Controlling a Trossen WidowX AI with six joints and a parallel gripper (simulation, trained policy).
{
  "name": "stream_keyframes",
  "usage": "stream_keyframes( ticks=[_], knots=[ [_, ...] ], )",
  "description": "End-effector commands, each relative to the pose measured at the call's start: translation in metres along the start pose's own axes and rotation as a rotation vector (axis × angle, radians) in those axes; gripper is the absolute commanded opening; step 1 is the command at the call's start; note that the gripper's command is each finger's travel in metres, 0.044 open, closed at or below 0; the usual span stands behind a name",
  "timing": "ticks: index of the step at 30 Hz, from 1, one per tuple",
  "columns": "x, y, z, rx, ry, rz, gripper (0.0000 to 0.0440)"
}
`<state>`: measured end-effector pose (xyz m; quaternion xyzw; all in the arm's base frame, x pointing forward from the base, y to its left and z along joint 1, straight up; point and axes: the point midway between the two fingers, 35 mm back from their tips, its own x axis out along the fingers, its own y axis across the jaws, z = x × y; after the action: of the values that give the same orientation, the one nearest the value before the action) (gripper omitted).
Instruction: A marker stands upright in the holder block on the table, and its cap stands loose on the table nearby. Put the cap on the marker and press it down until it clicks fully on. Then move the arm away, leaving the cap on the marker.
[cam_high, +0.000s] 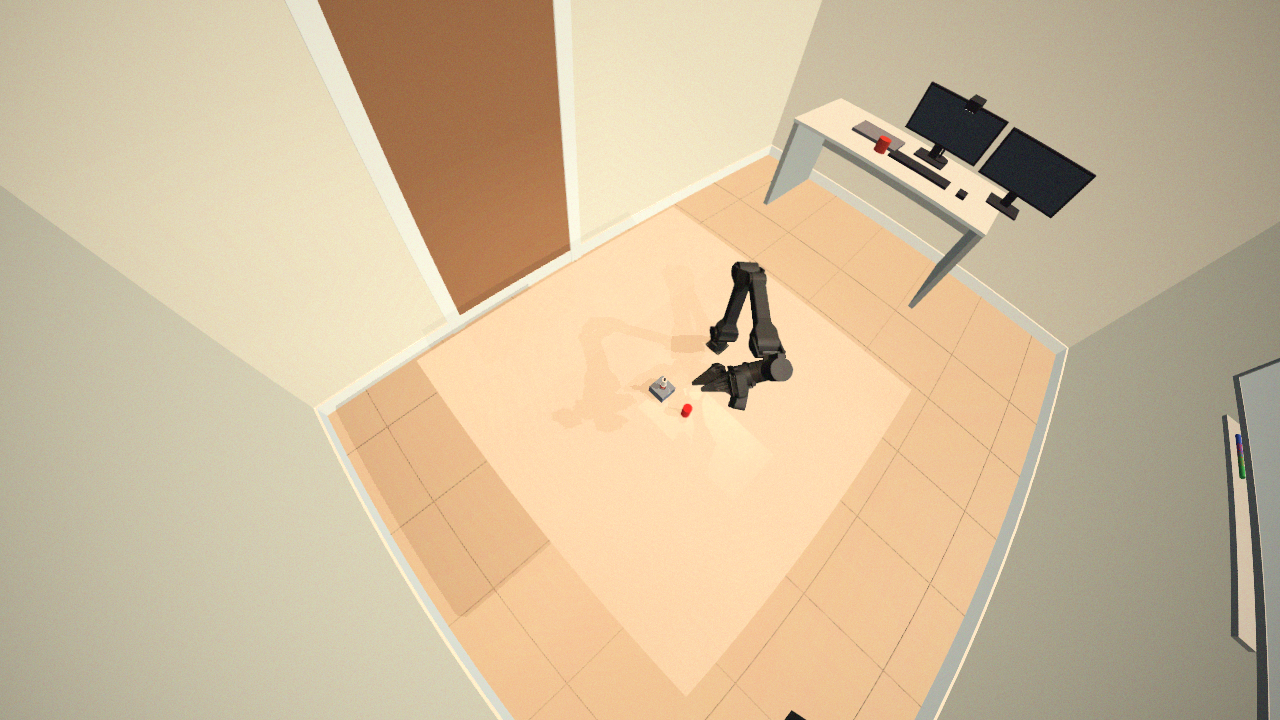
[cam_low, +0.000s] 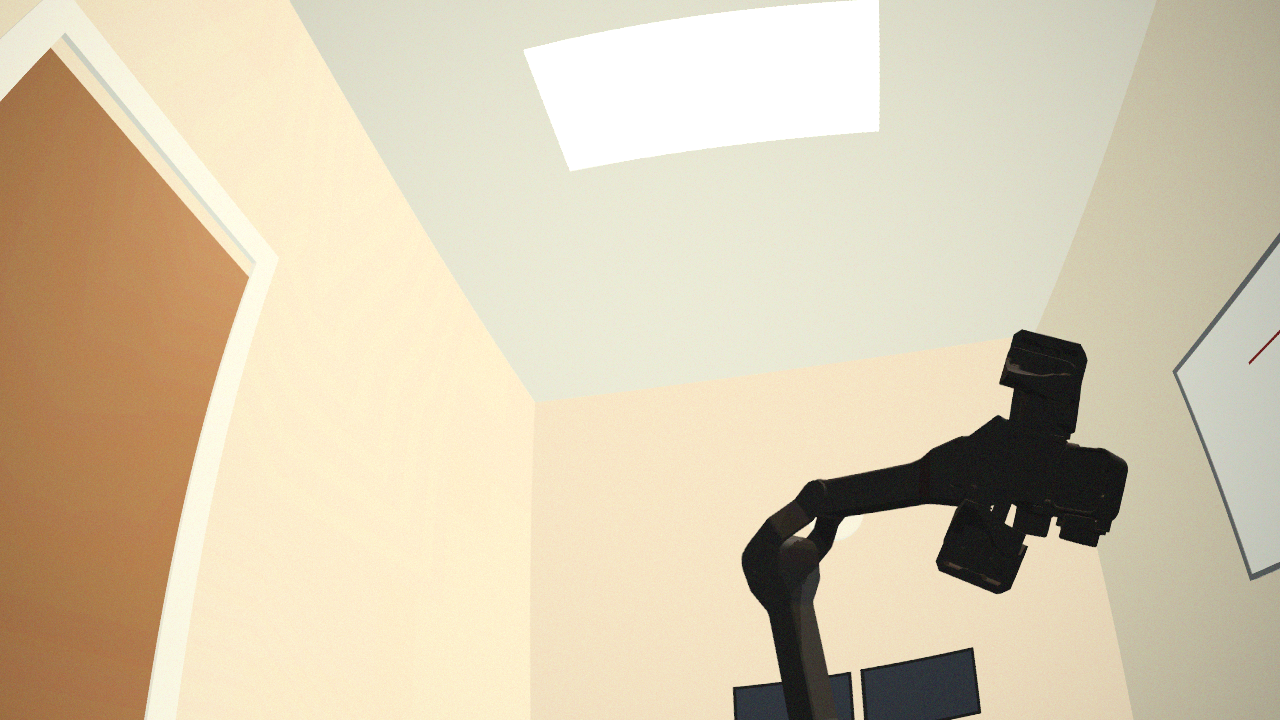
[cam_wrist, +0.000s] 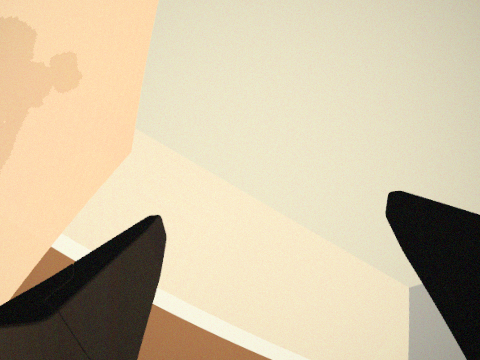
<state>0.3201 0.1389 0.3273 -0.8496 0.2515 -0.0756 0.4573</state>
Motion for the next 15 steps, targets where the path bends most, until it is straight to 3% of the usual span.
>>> stream_keyframes(
  ticks=[1, 7, 15],
  knots=[
    [0.0, 0.001, 0.001, -0.002, -0.004, 0.002, 0.0375],
    [0.004, 0.005, 0.006, -0.025, -0.043, 0.023, 0.0235],
    [0.008, 0.012, 0.014, -0.055, -0.111, 0.056, 0.0251]
  ],
)
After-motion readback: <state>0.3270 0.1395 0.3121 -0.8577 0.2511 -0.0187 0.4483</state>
